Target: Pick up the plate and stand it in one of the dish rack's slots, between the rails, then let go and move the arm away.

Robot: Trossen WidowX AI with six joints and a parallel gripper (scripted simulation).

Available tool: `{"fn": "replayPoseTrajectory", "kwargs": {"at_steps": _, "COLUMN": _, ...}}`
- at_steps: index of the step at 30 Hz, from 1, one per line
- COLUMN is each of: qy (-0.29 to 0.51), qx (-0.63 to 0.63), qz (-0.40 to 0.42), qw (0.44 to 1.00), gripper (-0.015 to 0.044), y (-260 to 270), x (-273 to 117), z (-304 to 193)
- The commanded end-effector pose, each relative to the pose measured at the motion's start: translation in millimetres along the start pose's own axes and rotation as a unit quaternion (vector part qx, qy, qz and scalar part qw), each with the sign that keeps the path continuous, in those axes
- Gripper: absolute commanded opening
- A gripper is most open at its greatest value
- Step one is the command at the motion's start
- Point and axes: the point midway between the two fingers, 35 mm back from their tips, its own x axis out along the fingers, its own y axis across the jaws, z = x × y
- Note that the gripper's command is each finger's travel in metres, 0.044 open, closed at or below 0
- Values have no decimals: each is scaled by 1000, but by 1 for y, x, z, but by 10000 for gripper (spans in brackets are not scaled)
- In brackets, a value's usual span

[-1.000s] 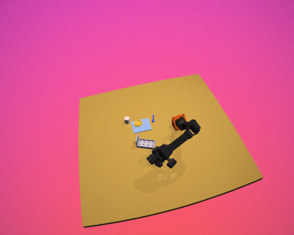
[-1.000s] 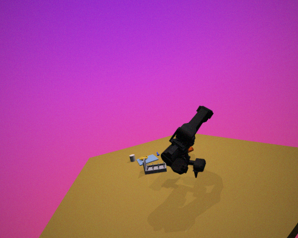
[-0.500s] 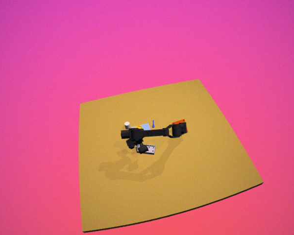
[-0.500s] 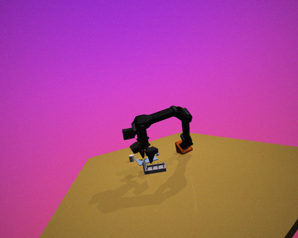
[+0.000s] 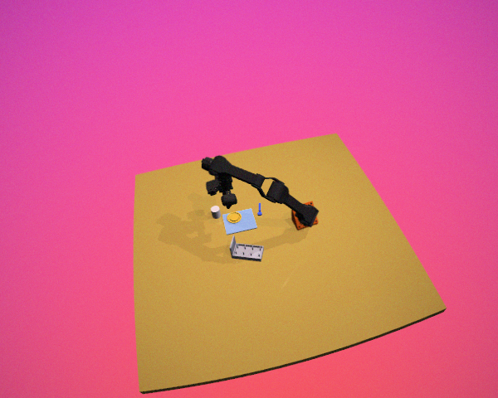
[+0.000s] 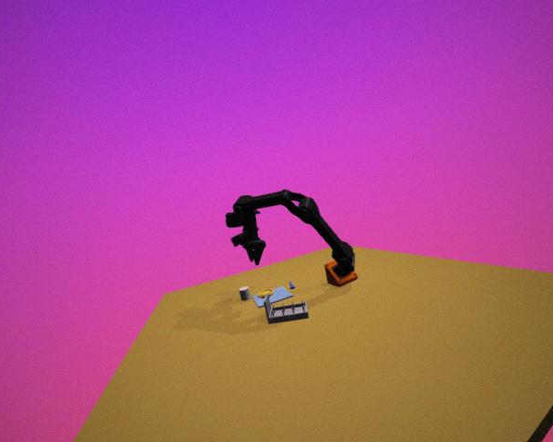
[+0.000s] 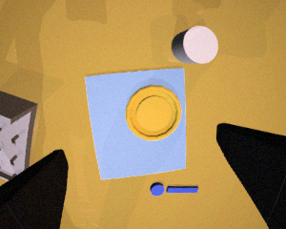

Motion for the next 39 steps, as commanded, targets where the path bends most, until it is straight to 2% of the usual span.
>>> {"fn": "replayPoseTrajectory", "kwargs": {"at_steps": 1, "qy": -18, "qx": 10, "qz": 16, "qw": 1000, "gripper": 400, "y": -41, "x": -13, "z": -20}}
{"fn": "replayPoseTrajectory", "kwargs": {"at_steps": 10, "qy": -17, "qx": 11, "qz": 17, "qw": 1000, "gripper": 400, "y": -42, "x": -12, "z": -21}}
{"fn": "replayPoseTrajectory", "kwargs": {"at_steps": 20, "qy": 45, "qx": 26, "qz": 7, "qw": 999, "gripper": 400, "y": -29, "x": 96, "z": -32}}
{"fn": "replayPoseTrajectory", "kwargs": {"at_steps": 39, "qy": 47, "qx": 26, "qz": 6, "qw": 999, "gripper": 400, "y": -29, "x": 124, "z": -31}}
